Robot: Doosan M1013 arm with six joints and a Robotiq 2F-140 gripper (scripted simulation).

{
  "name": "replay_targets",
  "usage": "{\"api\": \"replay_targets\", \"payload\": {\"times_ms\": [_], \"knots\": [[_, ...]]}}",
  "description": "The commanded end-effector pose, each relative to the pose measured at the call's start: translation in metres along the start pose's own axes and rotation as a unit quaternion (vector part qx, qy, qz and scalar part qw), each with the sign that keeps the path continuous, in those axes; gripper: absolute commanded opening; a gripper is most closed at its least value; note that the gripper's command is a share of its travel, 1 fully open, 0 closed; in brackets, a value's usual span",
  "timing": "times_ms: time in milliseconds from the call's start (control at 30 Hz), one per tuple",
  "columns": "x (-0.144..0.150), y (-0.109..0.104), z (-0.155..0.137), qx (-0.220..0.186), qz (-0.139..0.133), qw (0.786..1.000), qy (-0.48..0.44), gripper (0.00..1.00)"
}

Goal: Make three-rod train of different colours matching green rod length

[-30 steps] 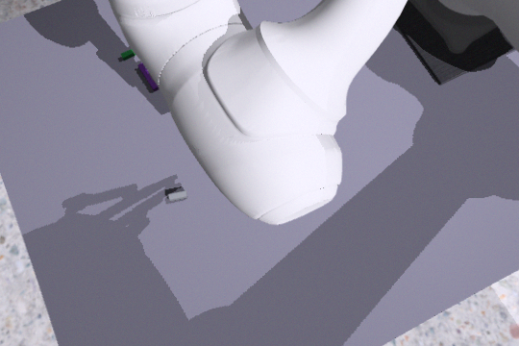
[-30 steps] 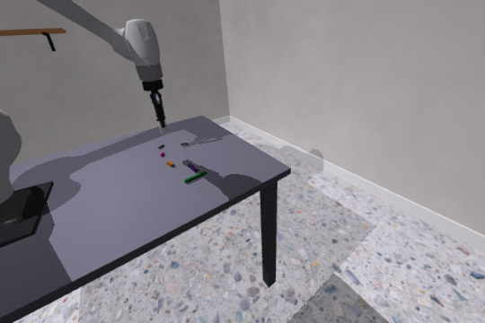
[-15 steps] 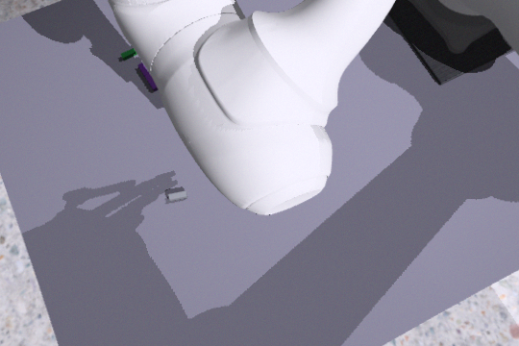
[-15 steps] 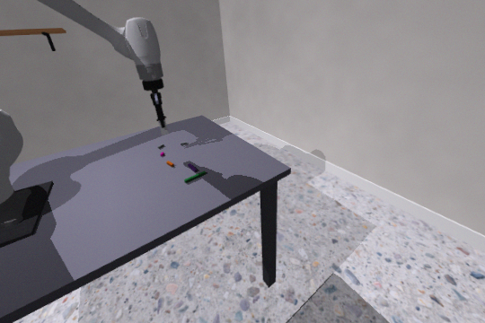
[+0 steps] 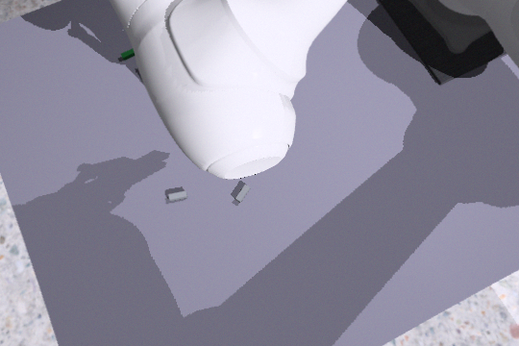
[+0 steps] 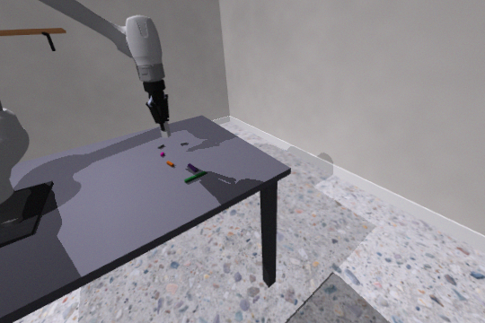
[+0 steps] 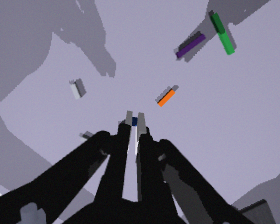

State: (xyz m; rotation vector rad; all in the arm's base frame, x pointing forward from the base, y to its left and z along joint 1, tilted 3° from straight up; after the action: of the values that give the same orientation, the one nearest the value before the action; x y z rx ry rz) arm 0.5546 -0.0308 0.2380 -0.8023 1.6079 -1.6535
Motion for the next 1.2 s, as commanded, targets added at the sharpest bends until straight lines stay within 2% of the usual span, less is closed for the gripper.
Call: {"api": "replay_targets", "payload": {"times_ms": [0, 500, 733, 800, 1167], "knots": [[0.001, 0.0, 0.0, 0.001, -0.002, 1.0, 0.009, 0.03], [0.001, 0.005, 0.0, 0.001, -0.002, 1.0, 0.009, 0.03], [0.001, 0.028, 0.0, 0.001, -0.002, 1.0, 0.009, 0.03], [0.001, 0.028, 0.0, 0.001, -0.002, 1.0, 0.009, 0.03], [0.001, 0.074, 0.0, 0.001, -0.002, 1.0, 0.009, 0.03]]}}
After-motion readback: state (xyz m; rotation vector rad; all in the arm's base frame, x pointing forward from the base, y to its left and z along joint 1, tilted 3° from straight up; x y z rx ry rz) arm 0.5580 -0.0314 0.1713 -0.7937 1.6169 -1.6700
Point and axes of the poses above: the point where the finger pads meet when closed, its own y axis out along the fingers, its own x axis across the jaws, z = x × y, the point moved 9 cm from there along -y, back along the fingers, and after that the axes turned 11 degrees about -y, right-handed, at the moved point
